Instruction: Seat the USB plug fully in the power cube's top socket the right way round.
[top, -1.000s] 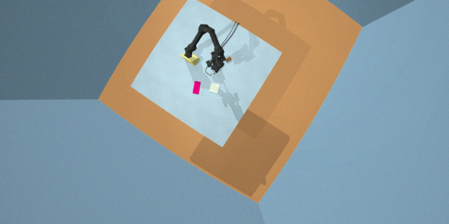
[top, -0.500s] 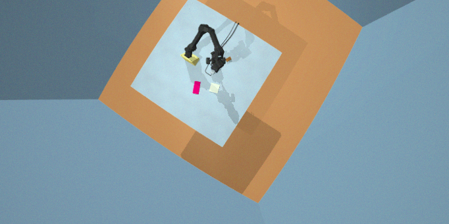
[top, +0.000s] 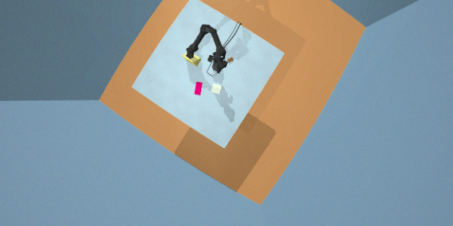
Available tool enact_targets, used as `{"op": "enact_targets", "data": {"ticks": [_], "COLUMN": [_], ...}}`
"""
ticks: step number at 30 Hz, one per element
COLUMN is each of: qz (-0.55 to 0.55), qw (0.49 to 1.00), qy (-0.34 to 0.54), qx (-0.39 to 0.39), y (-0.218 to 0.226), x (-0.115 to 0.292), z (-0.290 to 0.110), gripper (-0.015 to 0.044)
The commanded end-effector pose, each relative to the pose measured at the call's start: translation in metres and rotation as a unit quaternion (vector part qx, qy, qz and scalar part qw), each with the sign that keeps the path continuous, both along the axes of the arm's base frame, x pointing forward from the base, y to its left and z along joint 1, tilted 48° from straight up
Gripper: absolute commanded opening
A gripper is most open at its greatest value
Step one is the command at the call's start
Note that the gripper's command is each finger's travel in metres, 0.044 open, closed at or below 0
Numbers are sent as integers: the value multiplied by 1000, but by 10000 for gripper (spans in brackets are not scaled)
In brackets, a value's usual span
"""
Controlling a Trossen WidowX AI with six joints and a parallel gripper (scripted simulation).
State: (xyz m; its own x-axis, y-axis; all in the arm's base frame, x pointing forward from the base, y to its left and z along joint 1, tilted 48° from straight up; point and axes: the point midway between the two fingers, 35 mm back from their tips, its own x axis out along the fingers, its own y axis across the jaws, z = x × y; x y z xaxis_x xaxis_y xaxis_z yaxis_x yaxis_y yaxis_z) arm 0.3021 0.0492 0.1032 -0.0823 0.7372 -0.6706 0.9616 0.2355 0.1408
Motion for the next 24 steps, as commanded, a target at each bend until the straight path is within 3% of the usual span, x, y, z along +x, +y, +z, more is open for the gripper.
{"op": "enact_targets", "data": {"ticks": [1,9,24], "qz": [-37,-101,-100], "qw": [998,989,989], "qy": [41,111,109], "qx": [-5,-12,-12], "y": [0,0,0], "x": [0,0,0], "z": [-1,-1,0], "gripper": [0,0,0]}}
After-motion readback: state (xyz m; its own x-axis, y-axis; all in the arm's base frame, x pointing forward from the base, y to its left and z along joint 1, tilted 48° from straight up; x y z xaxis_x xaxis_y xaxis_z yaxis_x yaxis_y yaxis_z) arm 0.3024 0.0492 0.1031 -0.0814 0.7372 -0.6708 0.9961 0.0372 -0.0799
